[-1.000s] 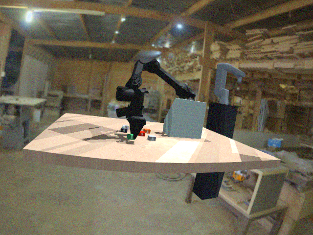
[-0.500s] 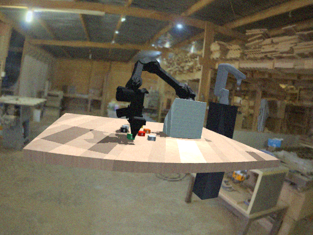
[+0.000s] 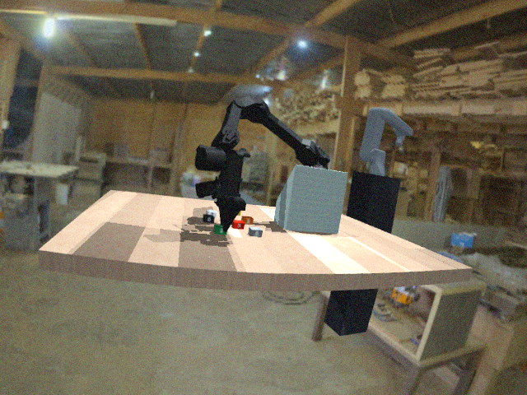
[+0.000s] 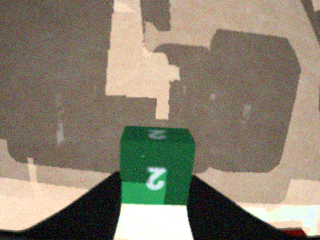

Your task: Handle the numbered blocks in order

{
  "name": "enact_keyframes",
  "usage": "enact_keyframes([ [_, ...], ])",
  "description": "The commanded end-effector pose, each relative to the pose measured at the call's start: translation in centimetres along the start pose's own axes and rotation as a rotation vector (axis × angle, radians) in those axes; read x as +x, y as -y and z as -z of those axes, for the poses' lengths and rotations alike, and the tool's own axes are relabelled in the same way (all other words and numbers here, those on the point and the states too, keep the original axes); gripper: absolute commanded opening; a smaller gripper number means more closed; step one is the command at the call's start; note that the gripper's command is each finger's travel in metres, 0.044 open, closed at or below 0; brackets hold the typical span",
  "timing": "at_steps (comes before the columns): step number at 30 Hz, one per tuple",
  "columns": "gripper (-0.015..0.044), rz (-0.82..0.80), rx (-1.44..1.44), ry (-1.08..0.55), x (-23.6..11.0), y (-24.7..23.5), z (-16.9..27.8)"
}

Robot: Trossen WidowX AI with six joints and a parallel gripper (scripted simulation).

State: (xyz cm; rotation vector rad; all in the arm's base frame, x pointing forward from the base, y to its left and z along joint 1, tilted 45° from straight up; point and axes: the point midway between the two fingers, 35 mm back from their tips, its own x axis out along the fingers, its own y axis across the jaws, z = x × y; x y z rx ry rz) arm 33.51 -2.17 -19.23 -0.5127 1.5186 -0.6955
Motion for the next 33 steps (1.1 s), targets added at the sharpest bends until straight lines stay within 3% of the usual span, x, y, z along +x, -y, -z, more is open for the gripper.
enact_keyframes([
  [1, 0.012, 0.004, -0.003, 0.003, 0.0, 0.0, 0.0],
  [33, 0.012, 0.003, -0.003, 0.003, -1.5, 0.0, 0.0],
])
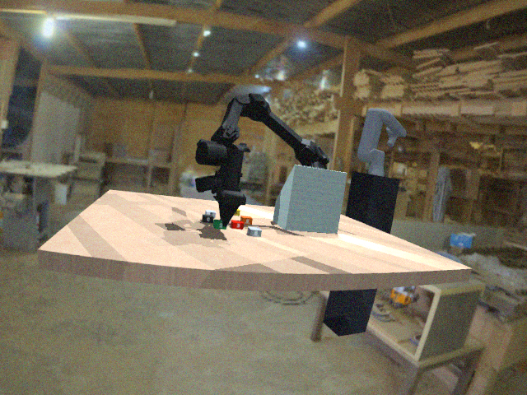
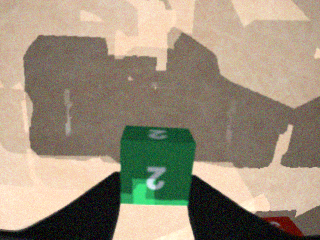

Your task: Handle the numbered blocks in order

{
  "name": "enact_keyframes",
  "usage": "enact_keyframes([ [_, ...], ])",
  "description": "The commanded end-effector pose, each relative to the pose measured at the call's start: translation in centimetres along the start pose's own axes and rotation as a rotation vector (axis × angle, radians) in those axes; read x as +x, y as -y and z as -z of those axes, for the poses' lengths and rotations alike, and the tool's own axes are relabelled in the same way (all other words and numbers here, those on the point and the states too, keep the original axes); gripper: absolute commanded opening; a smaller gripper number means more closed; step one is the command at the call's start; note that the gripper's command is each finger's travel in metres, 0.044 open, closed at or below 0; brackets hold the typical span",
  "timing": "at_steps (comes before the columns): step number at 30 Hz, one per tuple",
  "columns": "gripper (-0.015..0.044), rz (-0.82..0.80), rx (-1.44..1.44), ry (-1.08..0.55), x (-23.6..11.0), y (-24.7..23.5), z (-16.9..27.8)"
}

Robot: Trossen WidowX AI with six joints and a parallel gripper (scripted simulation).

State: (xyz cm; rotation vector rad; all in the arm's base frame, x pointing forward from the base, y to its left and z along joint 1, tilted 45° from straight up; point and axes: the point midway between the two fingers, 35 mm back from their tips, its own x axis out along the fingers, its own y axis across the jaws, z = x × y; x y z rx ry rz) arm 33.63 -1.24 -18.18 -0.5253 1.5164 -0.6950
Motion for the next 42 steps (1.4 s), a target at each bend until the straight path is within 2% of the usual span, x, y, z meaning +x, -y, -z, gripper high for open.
enact_keyframes([
  [1, 0.012, -0.005, 0.004, -0.001, -0.1, 0.0, 0.0],
  [25, 0.012, -0.004, 0.004, -0.001, 1.4, 0.0, 0.0],
  [36, 0.04, -0.004, 0.004, -0.001, 1.4, 0.0, 0.0],
  [39, 0.04, -0.004, 0.004, -0.001, 1.1, 0.0, 0.0],
  [42, 0.04, -0.006, 0.004, -0.001, -2.0, -0.1, -0.1],
])
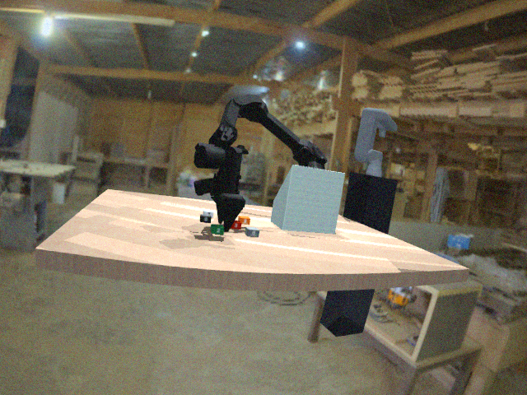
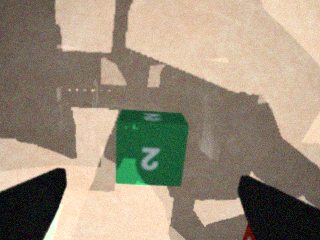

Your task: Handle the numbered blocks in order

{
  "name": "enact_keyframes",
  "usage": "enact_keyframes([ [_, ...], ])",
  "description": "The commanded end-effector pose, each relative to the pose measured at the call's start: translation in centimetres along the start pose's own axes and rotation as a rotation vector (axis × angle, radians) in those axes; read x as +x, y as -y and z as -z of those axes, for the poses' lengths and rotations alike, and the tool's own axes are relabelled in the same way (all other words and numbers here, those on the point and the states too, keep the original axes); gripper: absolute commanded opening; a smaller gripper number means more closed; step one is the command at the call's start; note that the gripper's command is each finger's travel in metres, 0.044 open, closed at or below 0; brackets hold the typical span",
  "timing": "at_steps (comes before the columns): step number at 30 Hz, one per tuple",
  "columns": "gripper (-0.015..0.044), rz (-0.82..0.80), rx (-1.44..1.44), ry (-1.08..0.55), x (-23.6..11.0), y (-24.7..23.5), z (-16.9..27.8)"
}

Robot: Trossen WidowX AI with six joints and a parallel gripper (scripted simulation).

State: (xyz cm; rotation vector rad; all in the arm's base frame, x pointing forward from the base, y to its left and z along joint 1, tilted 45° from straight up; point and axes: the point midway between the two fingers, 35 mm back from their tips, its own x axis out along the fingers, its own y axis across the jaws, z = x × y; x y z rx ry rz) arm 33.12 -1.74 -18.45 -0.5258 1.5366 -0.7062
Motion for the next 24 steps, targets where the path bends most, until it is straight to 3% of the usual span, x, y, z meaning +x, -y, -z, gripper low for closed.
enact_keyframes([
  [1, 0.04, -0.012, 0.006, 0.021, -2.8, -0.2, -0.4],
  [4, 0.04, -0.012, 0.006, 0.021, -2.8, -0.2, -0.4],
  [6, 0.0348, -0.015, 0.006, 0.023, -4.2, -0.3, -0.5],
  [10, 0.0242, -0.016, 0.006, 0.021, -10.7, -0.2, -0.3],
  [15, 0.012, -0.016, 0.006, 0.021, -11.0, -0.2, -0.3],
  [24, 0.012, -0.016, 0.006, 0.021, -11.0, 0.3, 0.0],
])
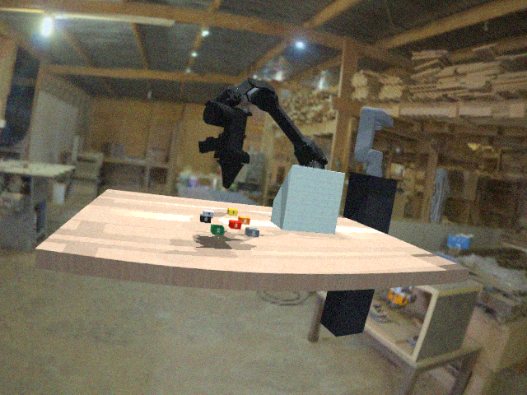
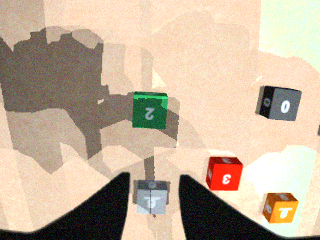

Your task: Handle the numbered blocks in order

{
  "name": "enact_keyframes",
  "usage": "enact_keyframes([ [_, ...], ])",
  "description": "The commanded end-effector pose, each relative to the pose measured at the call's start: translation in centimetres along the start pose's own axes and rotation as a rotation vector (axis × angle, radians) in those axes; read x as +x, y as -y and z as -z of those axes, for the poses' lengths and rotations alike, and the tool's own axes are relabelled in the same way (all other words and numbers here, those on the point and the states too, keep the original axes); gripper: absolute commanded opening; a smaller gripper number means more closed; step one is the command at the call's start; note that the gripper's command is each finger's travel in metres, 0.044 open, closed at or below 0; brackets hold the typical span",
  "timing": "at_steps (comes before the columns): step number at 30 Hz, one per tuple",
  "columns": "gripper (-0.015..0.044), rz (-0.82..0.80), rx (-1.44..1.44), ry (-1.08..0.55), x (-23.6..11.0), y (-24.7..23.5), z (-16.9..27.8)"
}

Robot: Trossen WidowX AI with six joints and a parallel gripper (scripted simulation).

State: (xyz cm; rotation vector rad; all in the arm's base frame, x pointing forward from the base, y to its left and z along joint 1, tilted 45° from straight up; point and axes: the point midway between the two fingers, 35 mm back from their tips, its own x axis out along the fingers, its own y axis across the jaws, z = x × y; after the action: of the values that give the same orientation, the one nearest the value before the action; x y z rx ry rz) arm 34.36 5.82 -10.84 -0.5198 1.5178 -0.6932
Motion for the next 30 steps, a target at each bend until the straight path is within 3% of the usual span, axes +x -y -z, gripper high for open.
enact_keyframes([
  [1, 0.012, -0.004, 0.002, 0.0, -0.3, 1.1, 0.6],
  [9, 0.012, -0.001, -0.001, -0.002, -0.2, 8.0, 5.3],
  [13, 0.012, 0.0, -0.002, -0.003, 0.0, 9.1, 6.3],
  [15, 0.0172, -0.001, -0.002, -0.003, 1.0, 9.0, 6.2],
  [20, 0.0304, 0.003, -0.002, -0.003, 7.9, 9.2, 6.3],
  [24, 0.04, 0.004, -0.002, -0.003, 8.1, 9.2, 6.3],
  [30, 0.04, 0.004, -0.002, -0.003, 8.7, 9.2, 6.3],
])
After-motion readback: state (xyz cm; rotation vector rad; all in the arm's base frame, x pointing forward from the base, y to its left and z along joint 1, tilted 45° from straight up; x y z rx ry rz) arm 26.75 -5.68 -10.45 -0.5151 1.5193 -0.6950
